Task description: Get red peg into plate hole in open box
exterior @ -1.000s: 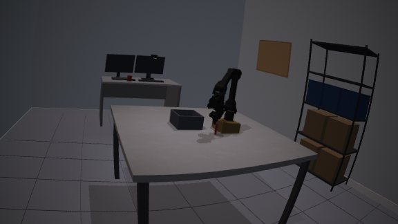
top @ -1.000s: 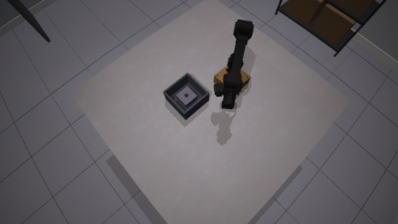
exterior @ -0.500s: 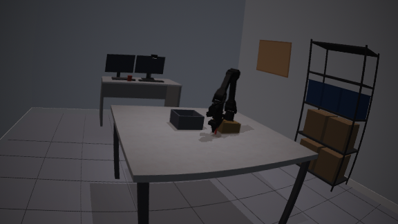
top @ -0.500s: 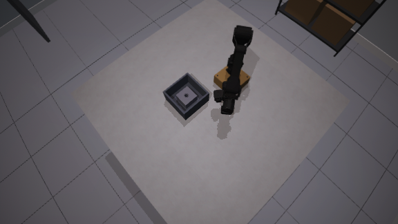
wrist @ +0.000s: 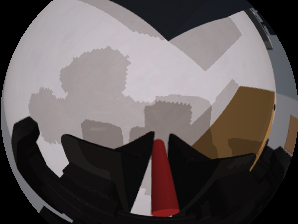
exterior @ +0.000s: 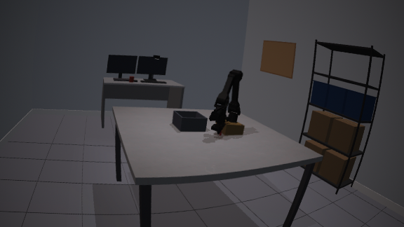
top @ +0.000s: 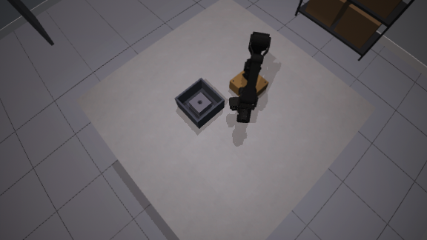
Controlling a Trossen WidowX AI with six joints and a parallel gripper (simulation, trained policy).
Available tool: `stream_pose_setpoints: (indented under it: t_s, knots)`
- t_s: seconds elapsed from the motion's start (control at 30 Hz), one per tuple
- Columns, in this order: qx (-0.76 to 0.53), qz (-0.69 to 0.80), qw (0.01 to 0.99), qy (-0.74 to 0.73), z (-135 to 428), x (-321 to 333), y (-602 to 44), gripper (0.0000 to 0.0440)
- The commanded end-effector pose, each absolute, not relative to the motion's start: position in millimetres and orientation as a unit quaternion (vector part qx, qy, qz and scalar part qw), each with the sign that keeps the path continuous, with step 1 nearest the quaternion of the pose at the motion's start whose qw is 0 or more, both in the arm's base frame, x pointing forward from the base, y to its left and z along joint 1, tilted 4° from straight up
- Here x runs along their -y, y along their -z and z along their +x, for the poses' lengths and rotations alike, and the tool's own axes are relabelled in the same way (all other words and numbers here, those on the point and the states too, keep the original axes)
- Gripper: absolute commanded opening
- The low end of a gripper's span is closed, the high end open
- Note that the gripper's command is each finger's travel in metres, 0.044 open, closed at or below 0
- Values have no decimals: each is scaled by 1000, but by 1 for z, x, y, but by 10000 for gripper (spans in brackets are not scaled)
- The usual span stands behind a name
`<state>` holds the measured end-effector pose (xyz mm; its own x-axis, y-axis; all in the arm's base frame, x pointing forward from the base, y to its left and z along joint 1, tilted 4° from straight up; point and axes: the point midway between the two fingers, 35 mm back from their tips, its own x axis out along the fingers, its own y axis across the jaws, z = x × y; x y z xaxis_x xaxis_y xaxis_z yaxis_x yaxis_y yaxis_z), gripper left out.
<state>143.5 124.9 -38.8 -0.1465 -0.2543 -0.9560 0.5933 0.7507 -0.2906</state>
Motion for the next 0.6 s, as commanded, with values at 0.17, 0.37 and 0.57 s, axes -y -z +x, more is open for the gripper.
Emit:
stream_pose_setpoints:
  t_s: [0.17,0.37,0.57]
  knots:
    - [-664,126,663,321,162,-132,13,0]
    - [-652,126,676,320,173,-131,-10,0]
    - [-636,133,686,326,186,-129,-35,0]
